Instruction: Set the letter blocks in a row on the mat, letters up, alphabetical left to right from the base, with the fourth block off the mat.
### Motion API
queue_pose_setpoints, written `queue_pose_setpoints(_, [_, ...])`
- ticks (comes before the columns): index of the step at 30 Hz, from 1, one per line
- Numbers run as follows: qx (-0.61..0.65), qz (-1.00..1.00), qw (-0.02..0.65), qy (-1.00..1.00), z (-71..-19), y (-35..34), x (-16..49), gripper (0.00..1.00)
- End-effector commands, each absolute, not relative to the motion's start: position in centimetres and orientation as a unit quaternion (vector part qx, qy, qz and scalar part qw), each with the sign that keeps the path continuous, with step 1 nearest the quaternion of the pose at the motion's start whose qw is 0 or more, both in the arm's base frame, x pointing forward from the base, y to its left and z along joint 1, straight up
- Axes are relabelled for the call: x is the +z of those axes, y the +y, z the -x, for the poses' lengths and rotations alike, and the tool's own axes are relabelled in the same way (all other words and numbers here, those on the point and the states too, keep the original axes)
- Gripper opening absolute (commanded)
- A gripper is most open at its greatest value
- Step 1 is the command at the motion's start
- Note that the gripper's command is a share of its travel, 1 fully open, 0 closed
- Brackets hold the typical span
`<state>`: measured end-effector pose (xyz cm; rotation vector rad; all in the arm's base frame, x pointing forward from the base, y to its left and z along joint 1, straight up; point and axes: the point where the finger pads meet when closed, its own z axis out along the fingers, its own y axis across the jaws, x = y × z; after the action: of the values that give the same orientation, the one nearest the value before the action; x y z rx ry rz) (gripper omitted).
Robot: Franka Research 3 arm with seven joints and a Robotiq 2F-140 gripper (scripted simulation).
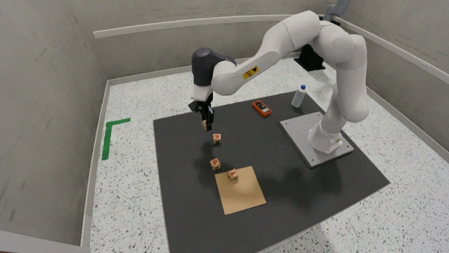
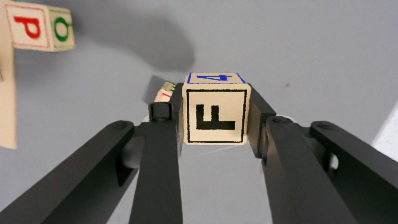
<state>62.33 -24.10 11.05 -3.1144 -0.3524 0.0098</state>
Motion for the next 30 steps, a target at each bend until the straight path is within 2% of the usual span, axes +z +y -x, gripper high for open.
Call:
queue_pose_setpoints(1, [0.0,0.999,0.0,-0.043,-62.8,-22.8,11.2,0.31])
queue_pose_setpoints(30, [0.0,0.996,0.0,0.094,-63.4,-14.9,11.3,0.31])
